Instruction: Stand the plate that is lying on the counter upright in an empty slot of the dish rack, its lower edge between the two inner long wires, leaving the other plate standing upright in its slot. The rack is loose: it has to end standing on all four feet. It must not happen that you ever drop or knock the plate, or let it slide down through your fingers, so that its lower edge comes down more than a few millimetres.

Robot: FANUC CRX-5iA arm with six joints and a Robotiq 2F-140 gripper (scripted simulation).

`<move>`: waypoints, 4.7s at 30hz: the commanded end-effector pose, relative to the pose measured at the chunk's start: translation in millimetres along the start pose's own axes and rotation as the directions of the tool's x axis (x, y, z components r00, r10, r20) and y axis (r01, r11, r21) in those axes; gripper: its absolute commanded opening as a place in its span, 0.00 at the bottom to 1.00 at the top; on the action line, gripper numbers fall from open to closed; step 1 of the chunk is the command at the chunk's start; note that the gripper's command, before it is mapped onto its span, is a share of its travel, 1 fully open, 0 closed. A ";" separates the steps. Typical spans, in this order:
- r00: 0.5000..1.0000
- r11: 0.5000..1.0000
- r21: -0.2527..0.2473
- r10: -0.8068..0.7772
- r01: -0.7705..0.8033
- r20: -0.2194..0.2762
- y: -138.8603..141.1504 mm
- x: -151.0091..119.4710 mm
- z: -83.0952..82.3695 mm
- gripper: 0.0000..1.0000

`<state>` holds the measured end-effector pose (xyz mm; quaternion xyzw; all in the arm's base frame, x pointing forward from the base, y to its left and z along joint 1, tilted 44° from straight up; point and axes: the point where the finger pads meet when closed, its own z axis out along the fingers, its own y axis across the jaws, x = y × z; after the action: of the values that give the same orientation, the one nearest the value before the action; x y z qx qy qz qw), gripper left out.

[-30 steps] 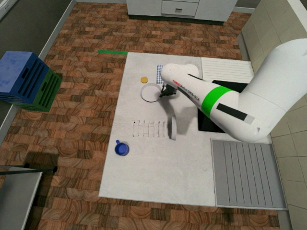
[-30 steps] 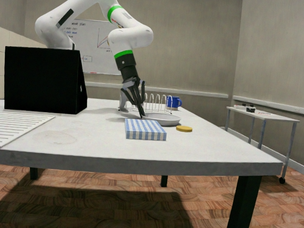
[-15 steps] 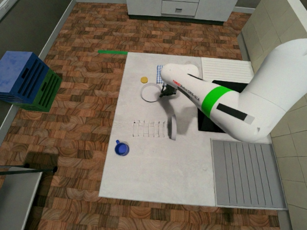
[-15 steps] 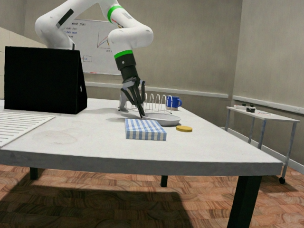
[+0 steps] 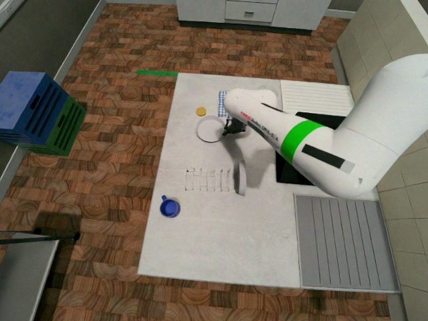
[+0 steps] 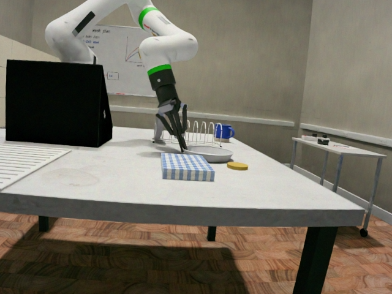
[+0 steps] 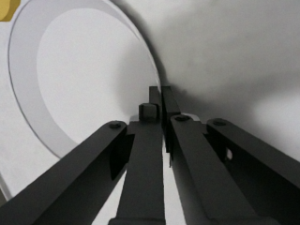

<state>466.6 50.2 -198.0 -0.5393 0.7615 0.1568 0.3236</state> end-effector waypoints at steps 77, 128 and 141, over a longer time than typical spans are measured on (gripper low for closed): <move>1.000 0.827 -0.563 -0.004 0.003 -0.001 -79.4 0.4 -54.0 0.10; 1.000 0.821 -0.571 -0.004 0.003 -0.001 -81.0 0.4 -55.0 0.10; 1.000 0.821 -0.571 -0.004 0.003 -0.001 -82.0 0.4 -57.4 0.10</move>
<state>523.1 -12.4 -148.1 -0.6128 0.6788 0.3771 0.1467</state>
